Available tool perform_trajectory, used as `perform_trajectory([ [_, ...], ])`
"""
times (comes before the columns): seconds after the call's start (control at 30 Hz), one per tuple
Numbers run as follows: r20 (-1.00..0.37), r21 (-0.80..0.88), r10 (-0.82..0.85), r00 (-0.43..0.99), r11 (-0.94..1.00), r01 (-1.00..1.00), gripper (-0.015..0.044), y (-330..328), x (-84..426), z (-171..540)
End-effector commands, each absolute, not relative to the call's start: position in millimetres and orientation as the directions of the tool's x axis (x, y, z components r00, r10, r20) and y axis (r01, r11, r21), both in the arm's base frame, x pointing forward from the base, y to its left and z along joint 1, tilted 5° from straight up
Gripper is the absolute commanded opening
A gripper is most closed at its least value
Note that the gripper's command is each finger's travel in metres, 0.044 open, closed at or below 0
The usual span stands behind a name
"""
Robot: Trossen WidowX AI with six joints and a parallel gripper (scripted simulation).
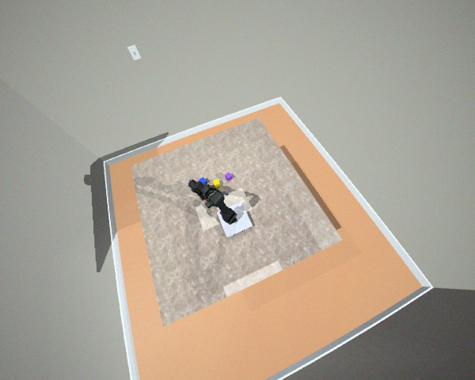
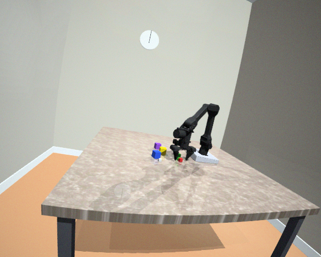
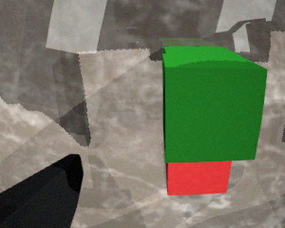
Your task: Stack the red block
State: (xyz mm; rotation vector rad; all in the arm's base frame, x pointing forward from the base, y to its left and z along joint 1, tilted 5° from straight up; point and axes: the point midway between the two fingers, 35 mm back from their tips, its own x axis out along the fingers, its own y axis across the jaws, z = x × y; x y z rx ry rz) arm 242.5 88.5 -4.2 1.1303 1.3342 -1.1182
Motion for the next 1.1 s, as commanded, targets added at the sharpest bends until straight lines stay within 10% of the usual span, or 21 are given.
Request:
perform_trajectory([
  [0.0, -0.997, -0.045, 0.049, -0.051, 0.125, 0.991, 0.0440, 89, 241, -6],
  [0.13, -0.998, -0.039, 0.047, -0.045, 0.129, 0.991, 0.0440, 89, 241, -4],
  [0.6, -0.998, -0.039, 0.047, -0.045, 0.129, 0.991, 0.0073, 89, 241, -4],
  [1.07, -0.998, -0.043, 0.049, -0.050, 0.126, 0.991, 0.0000, 88, 243, 20],
])
